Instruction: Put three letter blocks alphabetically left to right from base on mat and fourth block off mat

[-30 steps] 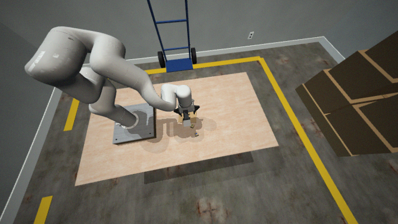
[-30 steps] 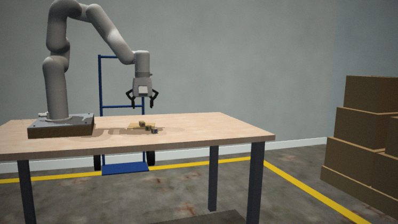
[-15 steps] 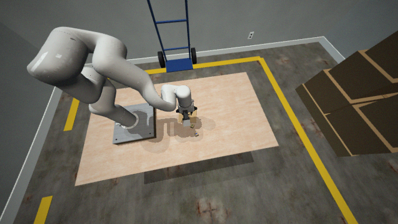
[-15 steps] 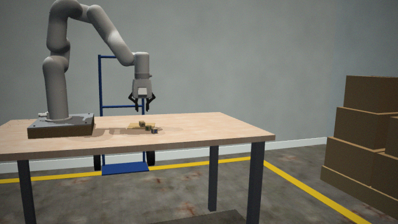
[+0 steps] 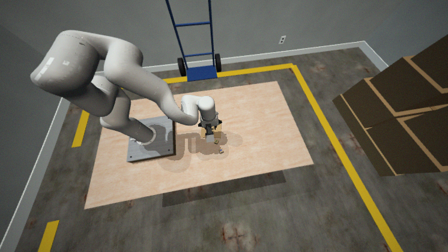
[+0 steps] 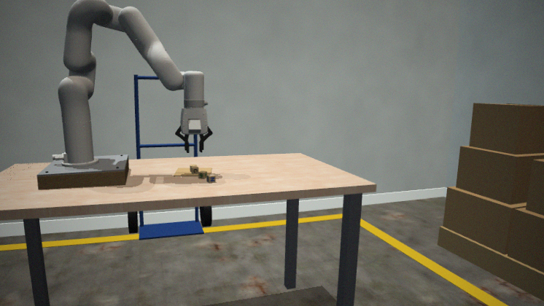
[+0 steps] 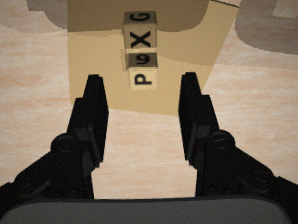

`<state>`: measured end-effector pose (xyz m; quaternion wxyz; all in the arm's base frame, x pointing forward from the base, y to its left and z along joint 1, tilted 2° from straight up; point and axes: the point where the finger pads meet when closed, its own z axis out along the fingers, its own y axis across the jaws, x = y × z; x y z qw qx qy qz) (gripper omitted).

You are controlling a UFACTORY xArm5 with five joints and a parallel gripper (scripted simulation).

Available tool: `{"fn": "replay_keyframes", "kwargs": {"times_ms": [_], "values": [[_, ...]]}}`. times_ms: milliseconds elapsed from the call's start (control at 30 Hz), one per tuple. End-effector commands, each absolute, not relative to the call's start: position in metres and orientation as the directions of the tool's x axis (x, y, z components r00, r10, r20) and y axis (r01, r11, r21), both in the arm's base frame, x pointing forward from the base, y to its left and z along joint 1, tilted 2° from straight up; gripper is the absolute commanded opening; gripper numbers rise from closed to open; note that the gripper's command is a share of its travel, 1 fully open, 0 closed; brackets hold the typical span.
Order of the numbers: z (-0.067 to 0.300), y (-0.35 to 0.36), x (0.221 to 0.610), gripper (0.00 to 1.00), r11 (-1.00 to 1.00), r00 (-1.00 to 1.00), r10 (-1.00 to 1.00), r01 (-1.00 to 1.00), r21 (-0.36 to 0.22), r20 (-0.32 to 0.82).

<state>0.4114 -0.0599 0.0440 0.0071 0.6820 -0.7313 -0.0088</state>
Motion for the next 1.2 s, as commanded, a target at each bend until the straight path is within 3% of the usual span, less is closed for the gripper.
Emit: {"fn": "replay_keyframes", "kwargs": {"times_ms": [0,1167], "values": [[0.045,-0.060,0.413,0.48,0.070,-0.070,-0.998,-0.997,0.019,-0.001],[0.032,-0.060,0.412,0.48,0.070,-0.070,-0.998,-0.997,0.019,-0.001]]}}
